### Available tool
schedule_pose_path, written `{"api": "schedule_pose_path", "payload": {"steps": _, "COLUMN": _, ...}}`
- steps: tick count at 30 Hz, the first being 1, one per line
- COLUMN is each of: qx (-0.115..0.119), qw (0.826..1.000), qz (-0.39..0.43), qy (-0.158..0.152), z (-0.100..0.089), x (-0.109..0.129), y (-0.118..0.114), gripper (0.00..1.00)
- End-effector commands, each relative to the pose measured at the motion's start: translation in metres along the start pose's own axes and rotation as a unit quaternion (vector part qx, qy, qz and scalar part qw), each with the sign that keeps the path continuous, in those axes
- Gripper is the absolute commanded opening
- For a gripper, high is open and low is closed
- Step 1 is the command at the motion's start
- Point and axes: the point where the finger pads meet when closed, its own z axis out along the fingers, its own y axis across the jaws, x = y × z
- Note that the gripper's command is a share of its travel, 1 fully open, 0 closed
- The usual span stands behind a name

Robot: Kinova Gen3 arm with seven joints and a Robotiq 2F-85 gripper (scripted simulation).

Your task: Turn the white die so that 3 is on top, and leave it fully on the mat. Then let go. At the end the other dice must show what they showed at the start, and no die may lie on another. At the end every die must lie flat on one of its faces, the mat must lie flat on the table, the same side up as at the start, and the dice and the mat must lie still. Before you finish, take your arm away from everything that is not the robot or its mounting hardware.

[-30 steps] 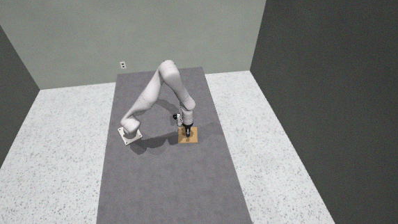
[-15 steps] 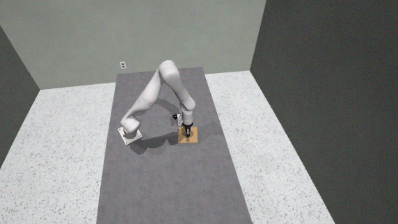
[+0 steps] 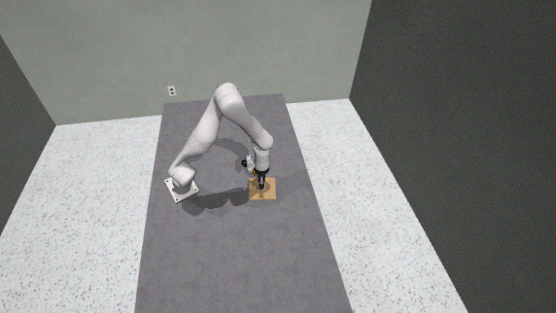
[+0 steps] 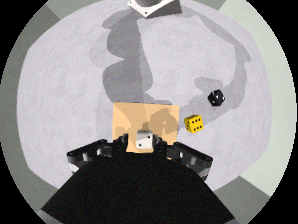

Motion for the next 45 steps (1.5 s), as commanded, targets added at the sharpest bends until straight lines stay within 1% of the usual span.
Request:
{"api": "schedule_pose_path", "payload": {"steps": 1, "qx": -0.011, "qw": 1.000, "qz": -0.003, "qy": -0.011, "z": -0.021, "x": -0.005, "y": 0.007, "gripper": 0.46}}
{"api": "schedule_pose_path", "payload": {"steps": 5, "qx": -0.011, "qw": 1.000, "qz": -0.003, "qy": -0.011, "z": -0.040, "x": -0.005, "y": 0.007, "gripper": 0.46}}
{"api": "schedule_pose_path", "payload": {"steps": 8, "qx": -0.011, "qw": 1.000, "qz": -0.003, "qy": -0.011, "z": -0.050, "x": -0.004, "y": 0.007, "gripper": 0.46}}
{"api": "schedule_pose_path", "payload": {"steps": 10, "qx": -0.011, "qw": 1.000, "qz": -0.003, "qy": -0.011, "z": -0.050, "x": -0.004, "y": 0.007, "gripper": 0.46}}
{"api": "schedule_pose_path", "payload": {"steps": 14, "qx": -0.011, "qw": 1.000, "qz": -0.003, "qy": -0.011, "z": -0.057, "x": -0.004, "y": 0.006, "gripper": 0.46}}
{"api": "schedule_pose_path", "payload": {"steps": 18, "qx": -0.011, "qw": 1.000, "qz": -0.003, "qy": -0.011, "z": -0.058, "x": -0.004, "y": 0.006, "gripper": 0.46}}
{"api": "schedule_pose_path", "payload": {"steps": 19, "qx": -0.011, "qw": 1.000, "qz": -0.003, "qy": -0.011, "z": -0.058, "x": -0.004, "y": 0.006, "gripper": 1.00}}
{"api": "schedule_pose_path", "payload": {"steps": 45, "qx": -0.011, "qw": 1.000, "qz": 0.001, "qy": -0.011, "z": -0.058, "x": -0.004, "y": 0.006, "gripper": 1.00}}
